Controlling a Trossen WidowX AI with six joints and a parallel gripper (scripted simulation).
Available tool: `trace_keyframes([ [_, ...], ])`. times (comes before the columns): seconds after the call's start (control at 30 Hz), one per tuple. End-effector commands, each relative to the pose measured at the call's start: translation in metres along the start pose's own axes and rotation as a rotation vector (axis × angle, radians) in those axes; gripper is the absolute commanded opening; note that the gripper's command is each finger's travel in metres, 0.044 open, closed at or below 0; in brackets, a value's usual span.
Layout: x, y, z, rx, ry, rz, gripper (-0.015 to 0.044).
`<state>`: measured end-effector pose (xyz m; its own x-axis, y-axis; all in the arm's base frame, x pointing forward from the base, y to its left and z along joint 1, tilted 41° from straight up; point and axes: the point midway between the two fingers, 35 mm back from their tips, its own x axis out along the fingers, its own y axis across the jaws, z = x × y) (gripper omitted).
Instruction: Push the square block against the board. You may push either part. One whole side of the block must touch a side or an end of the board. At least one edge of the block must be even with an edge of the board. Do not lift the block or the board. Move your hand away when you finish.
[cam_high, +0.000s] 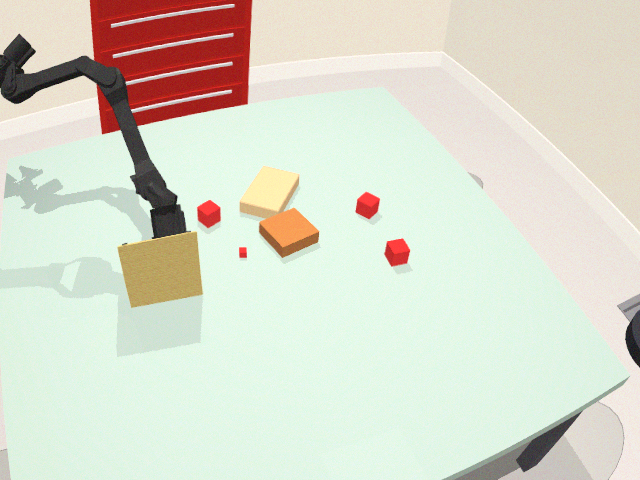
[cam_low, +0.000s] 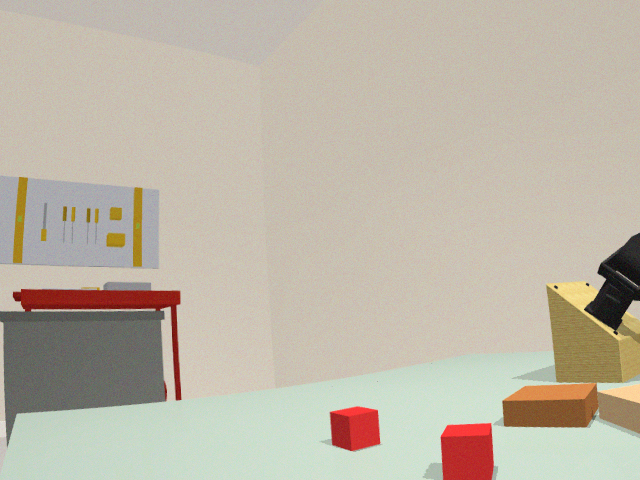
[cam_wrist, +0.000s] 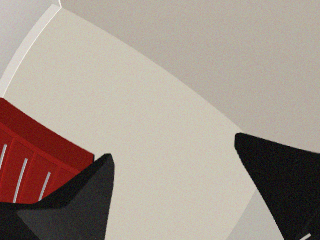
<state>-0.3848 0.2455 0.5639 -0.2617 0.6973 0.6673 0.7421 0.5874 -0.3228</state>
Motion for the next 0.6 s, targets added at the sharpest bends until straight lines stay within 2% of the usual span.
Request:
trace_keyframes([
  [0.0, 0.0, 0.0, 0.0, 0.0, 0.0, 0.0, 0.0374],
  [0.17, 0.005, 0.009, 0.002, -0.044, -0.001, 0.006, 0.0242],
  [0.47, 0.031, 0.069, 0.009, -0.326, -0.023, 0.05, 0.0006],
  [0.57, 0.039, 0.092, 0.01, -0.422, -0.035, 0.067, 0.0],
])
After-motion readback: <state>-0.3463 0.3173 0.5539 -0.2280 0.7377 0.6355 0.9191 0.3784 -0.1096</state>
